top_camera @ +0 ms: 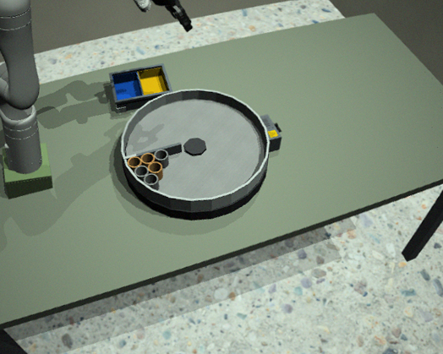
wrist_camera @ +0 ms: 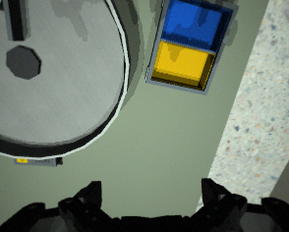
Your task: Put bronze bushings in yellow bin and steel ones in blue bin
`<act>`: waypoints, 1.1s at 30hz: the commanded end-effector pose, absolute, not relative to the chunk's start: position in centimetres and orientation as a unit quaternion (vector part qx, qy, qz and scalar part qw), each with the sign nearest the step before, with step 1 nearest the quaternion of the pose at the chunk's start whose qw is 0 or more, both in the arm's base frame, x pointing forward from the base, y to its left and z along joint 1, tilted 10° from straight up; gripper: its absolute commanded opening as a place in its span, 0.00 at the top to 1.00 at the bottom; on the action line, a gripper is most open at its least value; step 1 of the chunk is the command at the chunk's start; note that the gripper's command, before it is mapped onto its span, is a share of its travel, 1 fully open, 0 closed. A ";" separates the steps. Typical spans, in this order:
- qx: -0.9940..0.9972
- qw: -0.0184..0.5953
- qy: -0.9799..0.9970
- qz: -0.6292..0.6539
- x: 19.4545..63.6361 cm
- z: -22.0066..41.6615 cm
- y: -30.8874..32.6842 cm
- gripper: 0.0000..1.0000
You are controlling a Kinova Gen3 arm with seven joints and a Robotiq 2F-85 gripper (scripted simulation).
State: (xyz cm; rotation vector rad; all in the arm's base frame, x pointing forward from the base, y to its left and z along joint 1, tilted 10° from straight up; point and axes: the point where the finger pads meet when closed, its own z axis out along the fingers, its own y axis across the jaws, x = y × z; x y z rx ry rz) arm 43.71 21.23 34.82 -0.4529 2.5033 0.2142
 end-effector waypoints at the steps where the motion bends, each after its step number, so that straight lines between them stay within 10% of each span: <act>1: -0.167 0.301 0.935 0.087 42.7 36.5 20.1 0.00; 25: -0.167 0.301 0.935 0.087 36.1 40.2 12.8 0.00; 33: -0.194 0.193 0.961 0.040 36.2 40.1 12.8 0.00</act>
